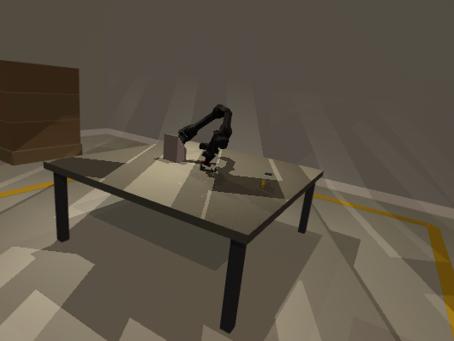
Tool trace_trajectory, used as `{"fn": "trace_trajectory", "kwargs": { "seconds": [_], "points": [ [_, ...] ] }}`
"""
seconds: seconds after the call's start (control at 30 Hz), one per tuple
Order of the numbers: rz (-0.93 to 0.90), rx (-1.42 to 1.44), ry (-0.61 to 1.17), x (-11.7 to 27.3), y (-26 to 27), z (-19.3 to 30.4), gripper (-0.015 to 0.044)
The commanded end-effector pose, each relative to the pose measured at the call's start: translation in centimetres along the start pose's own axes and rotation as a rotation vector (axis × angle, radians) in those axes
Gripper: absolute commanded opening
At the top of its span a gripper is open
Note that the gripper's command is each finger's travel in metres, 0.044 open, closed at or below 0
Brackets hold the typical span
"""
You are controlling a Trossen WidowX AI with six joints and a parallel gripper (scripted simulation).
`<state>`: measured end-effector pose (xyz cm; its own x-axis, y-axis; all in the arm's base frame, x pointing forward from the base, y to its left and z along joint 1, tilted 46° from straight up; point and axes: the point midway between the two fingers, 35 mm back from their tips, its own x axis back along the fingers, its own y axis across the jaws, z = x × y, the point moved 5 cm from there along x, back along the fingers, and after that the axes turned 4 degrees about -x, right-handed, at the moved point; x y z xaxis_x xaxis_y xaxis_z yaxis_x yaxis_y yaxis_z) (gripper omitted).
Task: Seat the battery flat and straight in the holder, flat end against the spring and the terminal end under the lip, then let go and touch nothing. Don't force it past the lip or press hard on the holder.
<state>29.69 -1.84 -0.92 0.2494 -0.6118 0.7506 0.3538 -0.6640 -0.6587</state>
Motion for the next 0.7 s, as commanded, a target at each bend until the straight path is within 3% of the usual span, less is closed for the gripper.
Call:
{"fn": "trace_trajectory", "kwargs": {
  "seconds": [0.0,0.67],
  "points": [
    [-0.004,-0.005,-0.031,-0.1,0.0,0.3,0.0075],
    [-0.008,-0.005,-0.193,-1.0,-0.1,2.0,0.0075]
  ]
}}
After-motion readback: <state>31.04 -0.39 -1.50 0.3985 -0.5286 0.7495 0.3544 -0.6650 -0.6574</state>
